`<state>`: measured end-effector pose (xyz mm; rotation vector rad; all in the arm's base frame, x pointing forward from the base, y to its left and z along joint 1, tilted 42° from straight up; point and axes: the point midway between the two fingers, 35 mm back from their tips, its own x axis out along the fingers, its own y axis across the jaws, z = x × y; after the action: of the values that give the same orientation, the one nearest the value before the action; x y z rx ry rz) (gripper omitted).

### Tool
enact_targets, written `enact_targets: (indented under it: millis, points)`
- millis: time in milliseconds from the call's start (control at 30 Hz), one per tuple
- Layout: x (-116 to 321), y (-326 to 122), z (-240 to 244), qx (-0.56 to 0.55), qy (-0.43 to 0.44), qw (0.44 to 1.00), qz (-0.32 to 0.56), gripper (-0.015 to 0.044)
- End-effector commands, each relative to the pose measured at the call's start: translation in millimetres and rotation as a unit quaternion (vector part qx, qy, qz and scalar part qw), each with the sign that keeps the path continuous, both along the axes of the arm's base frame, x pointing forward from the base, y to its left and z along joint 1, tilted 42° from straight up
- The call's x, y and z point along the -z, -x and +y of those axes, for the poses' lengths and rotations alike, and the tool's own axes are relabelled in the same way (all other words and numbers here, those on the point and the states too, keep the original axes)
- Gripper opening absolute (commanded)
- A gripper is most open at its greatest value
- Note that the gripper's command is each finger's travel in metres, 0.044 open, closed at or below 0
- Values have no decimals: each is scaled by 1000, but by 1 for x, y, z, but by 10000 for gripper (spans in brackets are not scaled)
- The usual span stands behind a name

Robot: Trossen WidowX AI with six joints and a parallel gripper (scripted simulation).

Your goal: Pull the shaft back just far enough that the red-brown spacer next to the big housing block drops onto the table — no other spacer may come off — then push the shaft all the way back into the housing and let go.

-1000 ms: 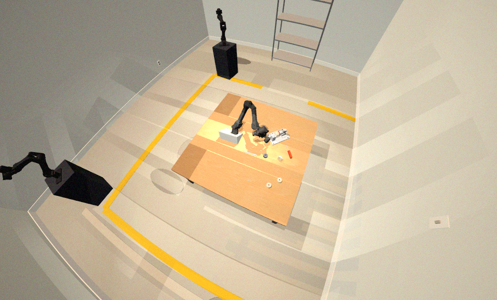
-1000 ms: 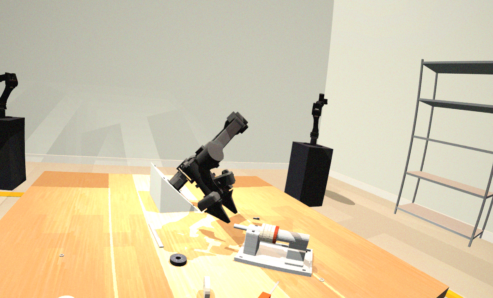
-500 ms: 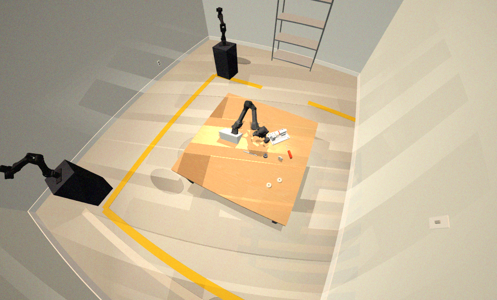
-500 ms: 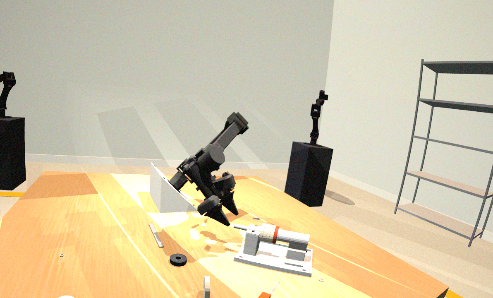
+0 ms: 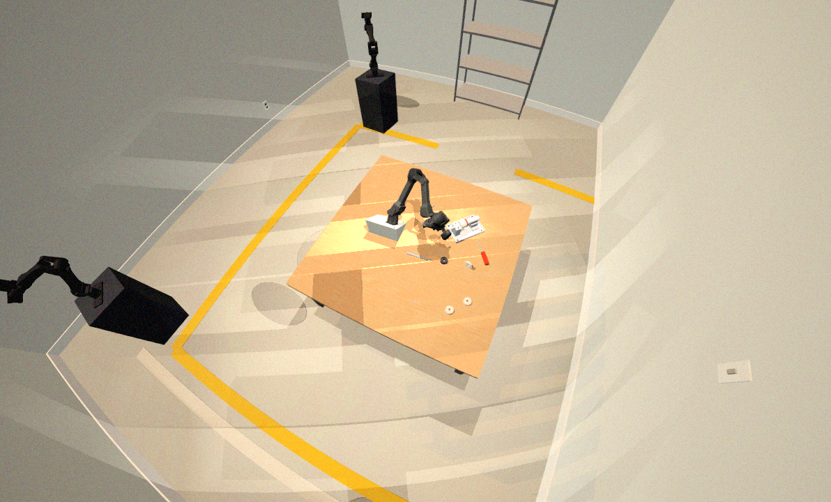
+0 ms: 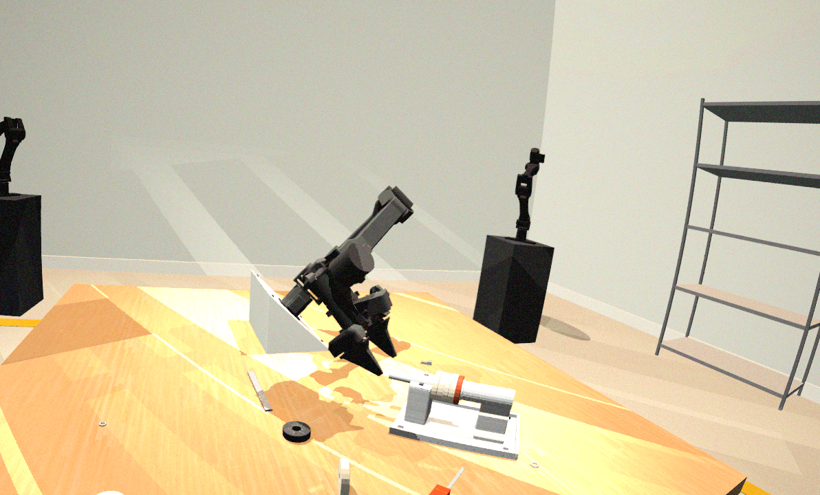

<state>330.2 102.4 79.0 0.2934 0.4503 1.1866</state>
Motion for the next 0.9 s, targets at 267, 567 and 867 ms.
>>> enact_targets:
  millis: [267, 567, 867]
  points:
    - [1, 0, 0, 2, 1, 1000, 2, 440]
    - [3, -3, 6, 1, 3, 1000, 3, 440]
    - [7, -8, 20, 1, 4, 1000, 3, 440]
